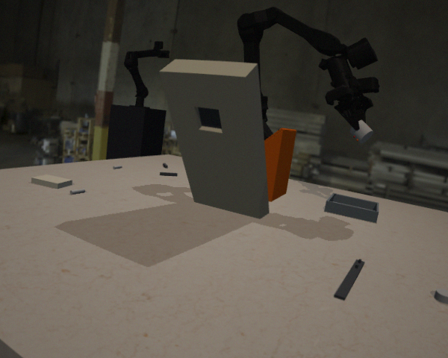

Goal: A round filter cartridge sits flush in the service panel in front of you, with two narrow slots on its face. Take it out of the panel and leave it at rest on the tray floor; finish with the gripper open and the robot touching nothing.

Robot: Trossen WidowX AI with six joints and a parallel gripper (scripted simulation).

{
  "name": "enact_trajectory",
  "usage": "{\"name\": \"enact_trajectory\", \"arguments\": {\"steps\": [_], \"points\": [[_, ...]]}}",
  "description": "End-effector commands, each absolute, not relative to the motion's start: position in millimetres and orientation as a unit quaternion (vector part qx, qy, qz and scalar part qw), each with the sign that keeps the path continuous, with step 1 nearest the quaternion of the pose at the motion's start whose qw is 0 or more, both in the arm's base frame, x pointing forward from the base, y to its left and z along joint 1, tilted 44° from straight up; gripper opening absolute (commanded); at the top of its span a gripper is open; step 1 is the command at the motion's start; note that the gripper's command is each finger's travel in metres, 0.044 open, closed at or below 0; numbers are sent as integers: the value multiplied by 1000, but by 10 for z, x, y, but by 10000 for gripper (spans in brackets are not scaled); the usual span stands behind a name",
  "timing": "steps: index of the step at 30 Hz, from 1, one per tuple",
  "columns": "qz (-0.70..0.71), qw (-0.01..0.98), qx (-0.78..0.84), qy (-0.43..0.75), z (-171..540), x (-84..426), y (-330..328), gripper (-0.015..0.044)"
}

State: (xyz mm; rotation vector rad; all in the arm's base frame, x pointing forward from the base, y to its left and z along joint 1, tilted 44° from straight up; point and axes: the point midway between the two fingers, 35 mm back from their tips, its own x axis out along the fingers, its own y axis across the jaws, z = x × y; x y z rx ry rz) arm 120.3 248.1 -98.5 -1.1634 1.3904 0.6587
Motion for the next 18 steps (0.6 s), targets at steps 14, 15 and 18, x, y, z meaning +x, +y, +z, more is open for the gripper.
{"name": "enact_trajectory", "arguments": {"steps": [14, 15, 18], "points": [[429, 459, -515, 583, -1753, 76, 2187, 0], [437, 451, -516, 582, -1787, 14, 2149, 0], [461, 428, -517, 581, -1878, -168, 2036, 0]]}}
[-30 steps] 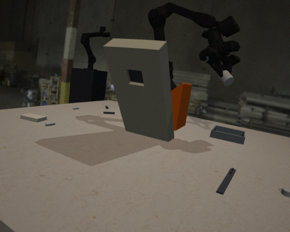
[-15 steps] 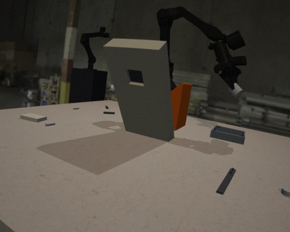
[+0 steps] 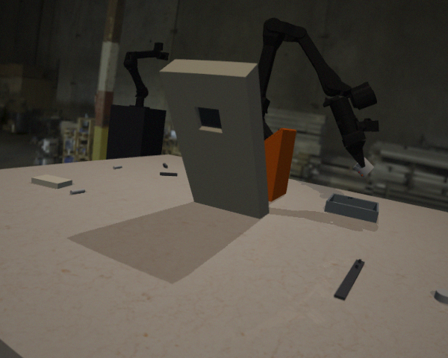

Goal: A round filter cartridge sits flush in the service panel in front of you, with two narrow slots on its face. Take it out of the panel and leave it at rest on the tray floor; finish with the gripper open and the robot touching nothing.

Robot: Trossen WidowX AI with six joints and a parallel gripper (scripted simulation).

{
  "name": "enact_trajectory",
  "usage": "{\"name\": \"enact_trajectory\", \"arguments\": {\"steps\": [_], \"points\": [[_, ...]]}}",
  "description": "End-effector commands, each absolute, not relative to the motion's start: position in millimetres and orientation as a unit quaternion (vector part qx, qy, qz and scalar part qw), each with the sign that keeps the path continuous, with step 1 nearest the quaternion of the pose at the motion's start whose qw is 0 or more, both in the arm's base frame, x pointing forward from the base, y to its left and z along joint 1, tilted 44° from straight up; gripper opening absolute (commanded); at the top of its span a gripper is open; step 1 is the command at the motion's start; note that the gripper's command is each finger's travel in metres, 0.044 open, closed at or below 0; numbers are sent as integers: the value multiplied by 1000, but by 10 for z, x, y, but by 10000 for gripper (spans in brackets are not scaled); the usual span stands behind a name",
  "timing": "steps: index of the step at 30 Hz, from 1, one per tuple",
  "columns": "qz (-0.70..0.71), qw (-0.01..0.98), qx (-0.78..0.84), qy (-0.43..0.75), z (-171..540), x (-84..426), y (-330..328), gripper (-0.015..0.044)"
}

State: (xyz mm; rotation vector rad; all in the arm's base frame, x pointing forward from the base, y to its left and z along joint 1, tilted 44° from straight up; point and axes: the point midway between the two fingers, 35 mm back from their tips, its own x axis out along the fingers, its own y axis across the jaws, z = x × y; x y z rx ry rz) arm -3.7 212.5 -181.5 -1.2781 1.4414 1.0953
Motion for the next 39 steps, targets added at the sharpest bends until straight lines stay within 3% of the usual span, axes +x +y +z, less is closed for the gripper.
{"name": "enact_trajectory", "arguments": {"steps": [1, 28, 39], "points": [[469, 421, -516, 580, -1905, -227, 1996, 0], [479, 409, -515, 581, -2487, -392, 1427, 0], [479, 408, -518, 580, -2466, -384, 1459, 289]]}}
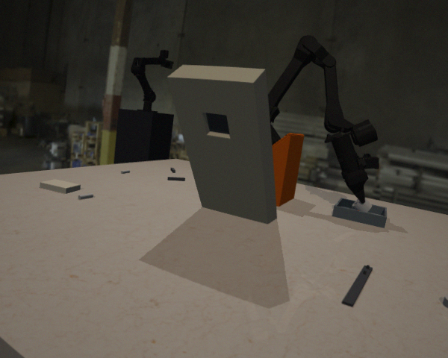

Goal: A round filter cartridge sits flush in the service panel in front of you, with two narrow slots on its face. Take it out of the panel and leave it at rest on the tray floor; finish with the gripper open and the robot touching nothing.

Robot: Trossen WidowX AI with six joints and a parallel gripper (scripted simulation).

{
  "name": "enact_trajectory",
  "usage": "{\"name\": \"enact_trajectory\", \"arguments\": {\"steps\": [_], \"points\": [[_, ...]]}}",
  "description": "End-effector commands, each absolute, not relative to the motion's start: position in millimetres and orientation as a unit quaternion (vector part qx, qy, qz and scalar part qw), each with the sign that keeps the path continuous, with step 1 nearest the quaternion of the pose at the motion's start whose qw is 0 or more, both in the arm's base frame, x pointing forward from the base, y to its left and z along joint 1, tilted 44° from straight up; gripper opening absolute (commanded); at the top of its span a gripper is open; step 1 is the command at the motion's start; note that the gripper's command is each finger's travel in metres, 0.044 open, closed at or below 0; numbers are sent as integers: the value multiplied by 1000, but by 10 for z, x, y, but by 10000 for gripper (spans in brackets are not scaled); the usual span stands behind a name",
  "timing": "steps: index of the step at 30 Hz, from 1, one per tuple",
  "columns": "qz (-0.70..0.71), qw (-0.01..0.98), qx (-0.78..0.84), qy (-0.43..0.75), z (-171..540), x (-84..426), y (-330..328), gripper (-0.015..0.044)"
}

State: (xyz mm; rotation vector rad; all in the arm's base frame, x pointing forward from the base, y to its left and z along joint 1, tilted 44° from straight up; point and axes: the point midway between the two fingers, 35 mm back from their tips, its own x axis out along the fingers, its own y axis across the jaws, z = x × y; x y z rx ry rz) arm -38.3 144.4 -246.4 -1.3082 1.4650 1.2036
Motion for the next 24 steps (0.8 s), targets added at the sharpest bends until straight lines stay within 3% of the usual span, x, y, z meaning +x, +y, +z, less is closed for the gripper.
{"name": "enact_trajectory", "arguments": {"steps": [1, 6, 15, 24], "points": [[479, 408, -518, 580, -2466, -384, 1459, 315], [479, 408, -518, 580, -2466, -384, 1459, 440], [478, 408, -518, 580, -1968, -310, 1918, 440], [480, 411, -514, 580, -2017, -325, 1901, 440]]}}
